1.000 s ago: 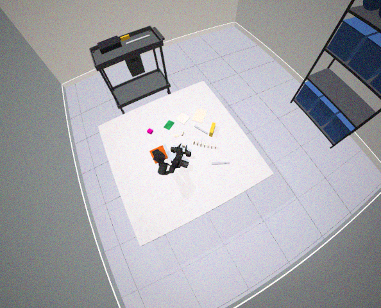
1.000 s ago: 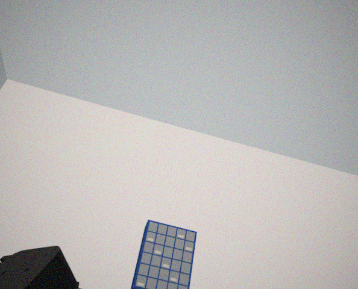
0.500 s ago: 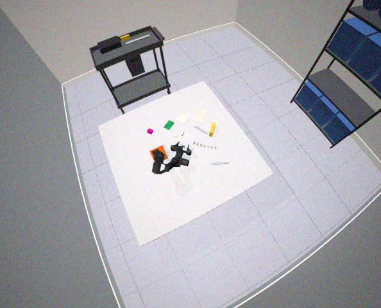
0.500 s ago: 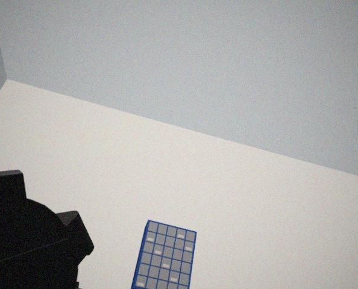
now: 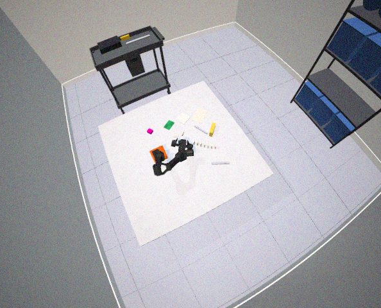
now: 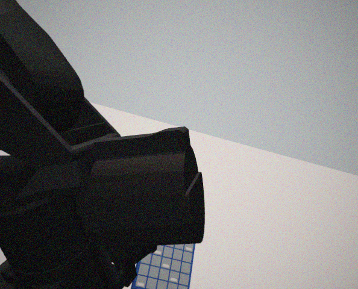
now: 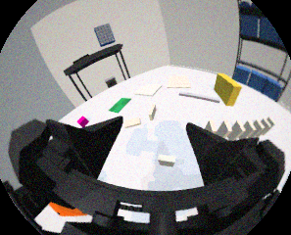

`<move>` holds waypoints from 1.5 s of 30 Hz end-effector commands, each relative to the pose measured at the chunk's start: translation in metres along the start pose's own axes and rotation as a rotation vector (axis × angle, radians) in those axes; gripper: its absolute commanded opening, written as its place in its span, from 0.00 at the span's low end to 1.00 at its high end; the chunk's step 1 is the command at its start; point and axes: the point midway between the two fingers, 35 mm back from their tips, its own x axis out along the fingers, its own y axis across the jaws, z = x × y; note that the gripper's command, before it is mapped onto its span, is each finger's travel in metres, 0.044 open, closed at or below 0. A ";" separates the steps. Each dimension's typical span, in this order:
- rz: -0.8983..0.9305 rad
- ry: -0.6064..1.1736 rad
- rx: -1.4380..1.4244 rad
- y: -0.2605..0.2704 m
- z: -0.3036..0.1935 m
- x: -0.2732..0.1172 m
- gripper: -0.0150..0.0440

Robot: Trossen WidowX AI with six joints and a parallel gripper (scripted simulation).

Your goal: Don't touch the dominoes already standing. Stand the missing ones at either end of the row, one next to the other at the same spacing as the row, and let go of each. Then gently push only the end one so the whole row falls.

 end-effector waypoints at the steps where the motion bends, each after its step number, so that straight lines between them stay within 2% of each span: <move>1: 0.022 0.038 -0.071 0.002 0.020 0.007 1.00; 8: 0.068 0.321 0.039 0.011 0.014 0.015 1.00; 11: 0.053 0.568 0.087 0.015 0.010 0.014 1.00; 15: -0.102 0.929 0.078 0.012 0.014 0.000 1.00; 18: -0.297 1.116 0.016 0.005 0.030 -0.014 1.00; 20: -0.351 1.147 -0.007 0.003 0.036 -0.017 1.00; 30: -0.351 1.147 -0.007 0.003 0.035 -0.016 1.00; 38: -0.353 1.148 -0.008 -0.014 -0.017 0.005 1.00; 45: -0.354 1.149 -0.008 -0.016 -0.024 0.007 1.00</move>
